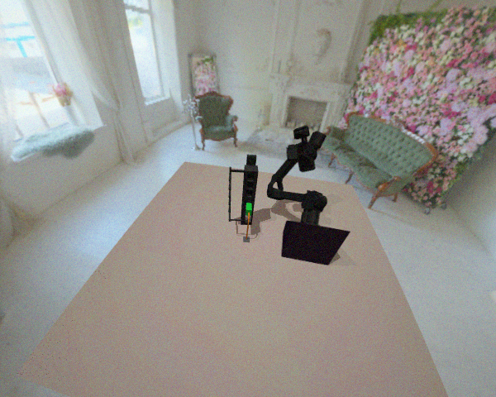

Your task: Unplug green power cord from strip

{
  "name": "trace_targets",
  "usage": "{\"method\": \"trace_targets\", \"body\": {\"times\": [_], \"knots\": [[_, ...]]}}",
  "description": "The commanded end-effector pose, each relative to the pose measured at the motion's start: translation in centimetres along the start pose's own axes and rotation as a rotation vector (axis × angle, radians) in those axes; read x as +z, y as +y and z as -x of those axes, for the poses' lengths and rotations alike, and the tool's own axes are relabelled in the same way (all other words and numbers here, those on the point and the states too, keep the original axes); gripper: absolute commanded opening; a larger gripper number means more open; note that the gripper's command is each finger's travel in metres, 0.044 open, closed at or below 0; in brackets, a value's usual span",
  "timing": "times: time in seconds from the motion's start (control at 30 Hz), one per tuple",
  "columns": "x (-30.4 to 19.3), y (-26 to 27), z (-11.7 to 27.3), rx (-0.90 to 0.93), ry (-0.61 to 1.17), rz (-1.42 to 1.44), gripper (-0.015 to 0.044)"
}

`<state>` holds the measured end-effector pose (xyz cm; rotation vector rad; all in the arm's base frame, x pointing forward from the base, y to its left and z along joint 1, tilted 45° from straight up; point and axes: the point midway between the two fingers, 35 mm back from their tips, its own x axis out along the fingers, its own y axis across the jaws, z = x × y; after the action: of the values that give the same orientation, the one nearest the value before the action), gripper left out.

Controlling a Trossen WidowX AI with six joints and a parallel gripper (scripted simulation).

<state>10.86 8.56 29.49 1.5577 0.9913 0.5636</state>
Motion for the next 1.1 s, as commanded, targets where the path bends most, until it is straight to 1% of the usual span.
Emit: {"method": "trace_targets", "body": {"times": [0.0,0.07,0.13,0.27,0.43,0.57,0.63,0.67,0.8,0.97,1.07], "knots": [[-0.1,0.0,0.0,-0.002,-0.006,0.018,0.0374],[-0.6,0.0,-0.2,-0.021,-0.058,0.163,0.0321],[-1.3,0.0,-0.6,-0.068,-0.133,0.381,0.0269],[-2.2,-0.5,-2.2,-0.223,-0.26,0.795,0.0164],[-1.9,-2.3,-5.2,-0.547,-0.341,1.24,0.016],[-0.5,-3.8,-7.4,-0.823,-0.32,1.491,0.016],[0.6,-4.6,-8.6,-0.989,-0.276,1.623,0.016],[1.2,-5.2,-9.3,-1.056,-0.247,1.64,0.016],[2.6,-6.5,-10.6,-1.203,-0.171,1.686,0.016],[5.5,-8.2,-11.9,-1.459,0.013,1.807,0.016],[7.6,-9.2,-12.1,-1.596,0.087,1.81,0.016]]}}
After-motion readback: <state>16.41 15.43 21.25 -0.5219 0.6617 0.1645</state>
